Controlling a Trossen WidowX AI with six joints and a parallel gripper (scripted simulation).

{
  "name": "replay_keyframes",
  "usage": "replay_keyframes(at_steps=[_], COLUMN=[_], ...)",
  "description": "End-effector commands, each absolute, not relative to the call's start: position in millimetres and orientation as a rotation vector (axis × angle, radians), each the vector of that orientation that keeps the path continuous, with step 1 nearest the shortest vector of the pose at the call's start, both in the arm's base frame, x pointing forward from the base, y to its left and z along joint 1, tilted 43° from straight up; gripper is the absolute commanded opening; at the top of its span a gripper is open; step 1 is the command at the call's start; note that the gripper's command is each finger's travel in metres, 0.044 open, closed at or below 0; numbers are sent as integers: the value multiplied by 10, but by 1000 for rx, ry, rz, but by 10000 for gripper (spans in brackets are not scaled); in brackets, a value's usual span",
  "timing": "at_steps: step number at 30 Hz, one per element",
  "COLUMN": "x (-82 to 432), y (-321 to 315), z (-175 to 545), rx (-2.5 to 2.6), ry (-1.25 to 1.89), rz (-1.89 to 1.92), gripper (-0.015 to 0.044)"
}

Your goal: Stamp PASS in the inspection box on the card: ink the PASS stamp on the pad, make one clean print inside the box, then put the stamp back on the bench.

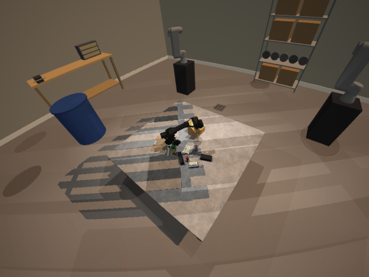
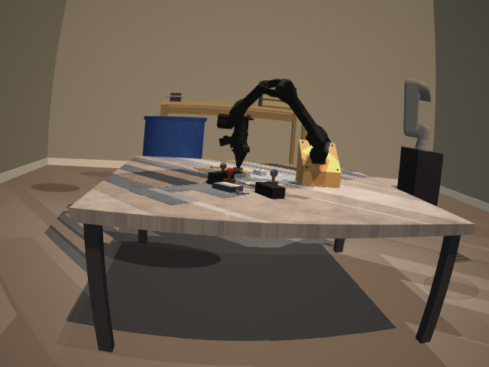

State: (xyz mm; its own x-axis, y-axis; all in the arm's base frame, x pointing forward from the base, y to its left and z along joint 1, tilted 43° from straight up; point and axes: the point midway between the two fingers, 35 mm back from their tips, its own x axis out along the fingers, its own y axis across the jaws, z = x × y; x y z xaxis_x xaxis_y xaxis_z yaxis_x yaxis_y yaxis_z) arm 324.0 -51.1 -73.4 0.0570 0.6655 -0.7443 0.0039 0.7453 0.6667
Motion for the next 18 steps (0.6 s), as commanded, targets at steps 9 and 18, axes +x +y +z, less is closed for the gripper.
replay_keyframes(at_steps=[9,18], x=[3238,3237], y=[-554,-652], z=[-680,-577], rx=[583,583], ry=[1440,1441], rz=[552,551], gripper=[0,0])
